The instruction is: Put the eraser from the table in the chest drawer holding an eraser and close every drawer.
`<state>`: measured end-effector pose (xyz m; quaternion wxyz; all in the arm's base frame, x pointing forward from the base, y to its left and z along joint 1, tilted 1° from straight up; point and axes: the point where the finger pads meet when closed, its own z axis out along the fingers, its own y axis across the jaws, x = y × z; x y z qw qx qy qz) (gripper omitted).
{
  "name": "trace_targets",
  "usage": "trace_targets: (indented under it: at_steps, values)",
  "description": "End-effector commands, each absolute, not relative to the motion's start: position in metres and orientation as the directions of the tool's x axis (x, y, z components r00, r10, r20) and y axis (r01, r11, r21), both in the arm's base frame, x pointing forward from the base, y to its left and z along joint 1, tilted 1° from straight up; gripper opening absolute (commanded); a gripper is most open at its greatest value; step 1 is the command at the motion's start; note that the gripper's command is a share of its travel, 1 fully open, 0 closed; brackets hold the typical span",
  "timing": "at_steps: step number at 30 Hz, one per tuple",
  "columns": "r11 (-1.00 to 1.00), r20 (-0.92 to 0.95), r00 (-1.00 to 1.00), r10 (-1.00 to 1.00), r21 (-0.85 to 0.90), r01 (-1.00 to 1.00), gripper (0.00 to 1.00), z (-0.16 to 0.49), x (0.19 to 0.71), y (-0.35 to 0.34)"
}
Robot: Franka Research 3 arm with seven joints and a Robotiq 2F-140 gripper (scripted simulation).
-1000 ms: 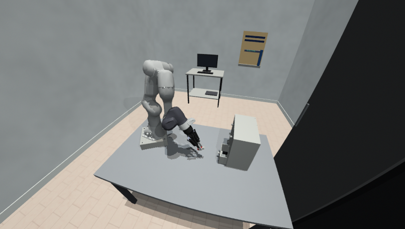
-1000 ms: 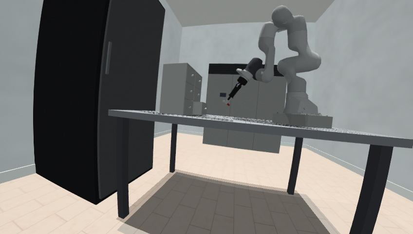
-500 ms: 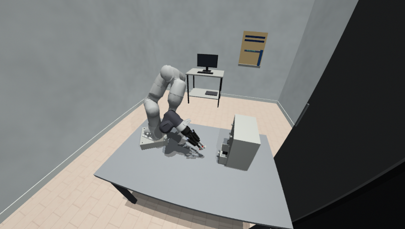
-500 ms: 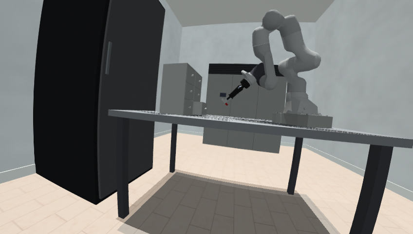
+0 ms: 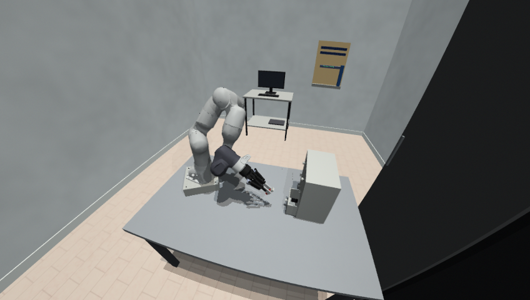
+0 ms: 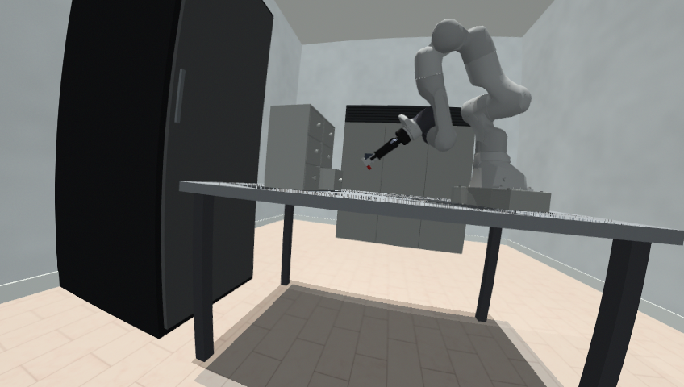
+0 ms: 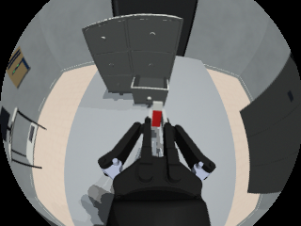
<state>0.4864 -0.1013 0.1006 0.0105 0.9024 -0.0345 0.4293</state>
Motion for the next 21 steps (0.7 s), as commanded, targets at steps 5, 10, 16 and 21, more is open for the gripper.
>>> trace_targets:
  at_steps: [5,10,16,21]
  values:
    - [-0.997,0.779,0.625,-0.057,-0.013,-0.075,0.11,0.102,0.506,-0.103]
    - [-0.997,0.779,0.625,-0.057,-0.013,-0.075,0.11,0.102,0.523,-0.105]
    - [-0.997,0.779,0.625,-0.057,-0.013,-0.075,0.11,0.103,0.538,-0.106]
    - [-0.997,0.779,0.625,-0.057,-0.013,-0.075,0.11,0.103,0.559,-0.107]
